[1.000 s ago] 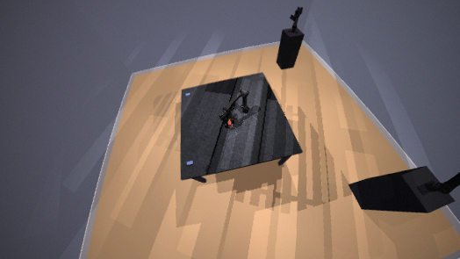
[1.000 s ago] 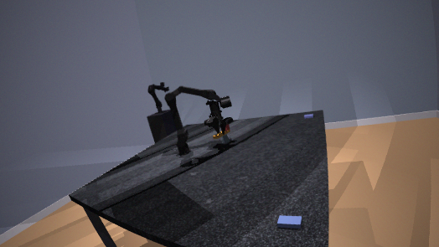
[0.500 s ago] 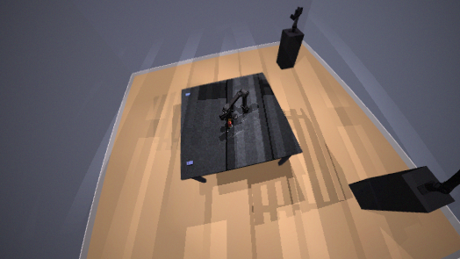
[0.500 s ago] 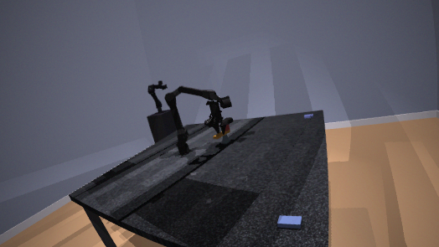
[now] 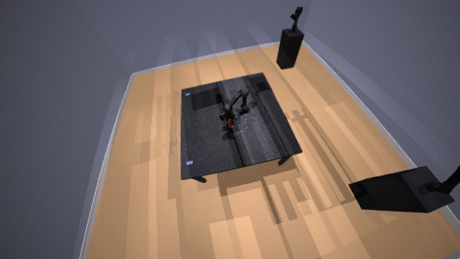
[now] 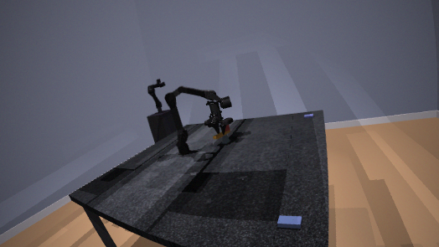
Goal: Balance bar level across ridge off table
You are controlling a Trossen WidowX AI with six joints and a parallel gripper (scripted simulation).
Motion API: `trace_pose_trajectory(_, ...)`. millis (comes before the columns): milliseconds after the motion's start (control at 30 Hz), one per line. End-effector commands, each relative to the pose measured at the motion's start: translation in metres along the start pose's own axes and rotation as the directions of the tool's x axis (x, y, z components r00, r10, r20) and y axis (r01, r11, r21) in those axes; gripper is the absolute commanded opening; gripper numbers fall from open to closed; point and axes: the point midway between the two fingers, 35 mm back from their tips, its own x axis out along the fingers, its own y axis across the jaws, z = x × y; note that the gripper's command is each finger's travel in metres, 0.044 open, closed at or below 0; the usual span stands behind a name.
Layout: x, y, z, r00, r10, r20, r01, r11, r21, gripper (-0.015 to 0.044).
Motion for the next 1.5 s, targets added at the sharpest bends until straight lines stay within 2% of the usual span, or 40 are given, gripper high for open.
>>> trace_pose_trajectory(0,0.0009,-0.0004,-0.0008,1.0,-0.004,-0.004,0.004,1.0,0.002,0.0)
trace_pose_trajectory(1467,0.0046,-0.0008,-0.0002,1.0,-0.004,-0.004,0.004,1.0,0.002,0.0)
